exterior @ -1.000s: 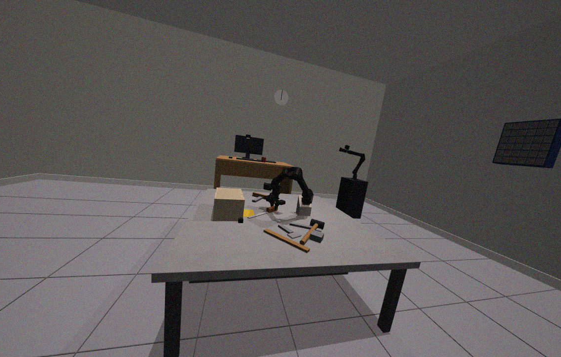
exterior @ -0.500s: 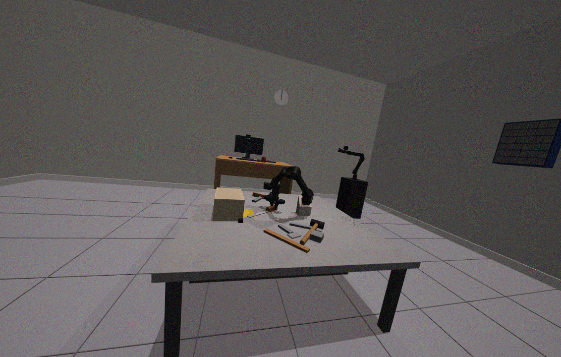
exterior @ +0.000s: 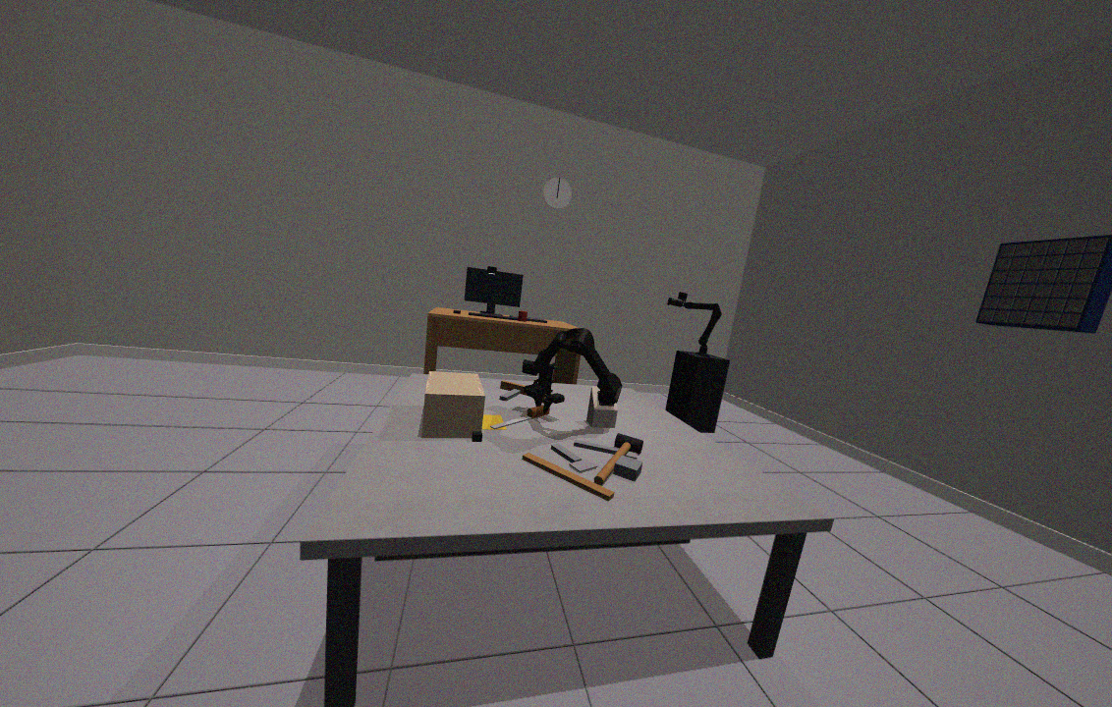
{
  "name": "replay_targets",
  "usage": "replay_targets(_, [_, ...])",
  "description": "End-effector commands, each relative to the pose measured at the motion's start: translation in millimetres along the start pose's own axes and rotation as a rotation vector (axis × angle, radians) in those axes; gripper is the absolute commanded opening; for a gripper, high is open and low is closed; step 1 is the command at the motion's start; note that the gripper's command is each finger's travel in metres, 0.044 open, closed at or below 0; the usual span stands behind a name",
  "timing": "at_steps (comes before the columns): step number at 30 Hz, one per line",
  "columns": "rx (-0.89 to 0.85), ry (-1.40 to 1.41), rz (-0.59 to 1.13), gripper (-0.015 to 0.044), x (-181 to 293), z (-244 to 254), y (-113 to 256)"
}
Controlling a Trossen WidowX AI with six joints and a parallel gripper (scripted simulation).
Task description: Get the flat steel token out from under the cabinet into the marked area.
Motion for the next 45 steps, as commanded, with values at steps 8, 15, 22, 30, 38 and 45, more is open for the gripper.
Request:
replay_targets(8, [0.008, -0.001, -0.004, 0.0, 9, -13, 2])
replay_targets(15, [0.009, -0.001, -0.004, 0.0, 14, -19, 2])
replay_targets(22, [0.009, -0.001, -0.004, 0.0, 19, -25, 3])
replay_targets(30, [0.009, -0.001, -0.004, 0.0, 24, -31, 3])
replay_targets(38, [0.01, -0.001, -0.003, 0.0, 30, -38, 3])
replay_targets(45, [0.01, -0.001, -0.003, 0.0, 35, -44, 3])
Point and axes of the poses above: the point midway between the two fingers, 35 mm back from their tips, its own y axis back along the fingers, its own z axis across the jaws, x = y × z, the point moved 6 cm from there along y, back along the fingers
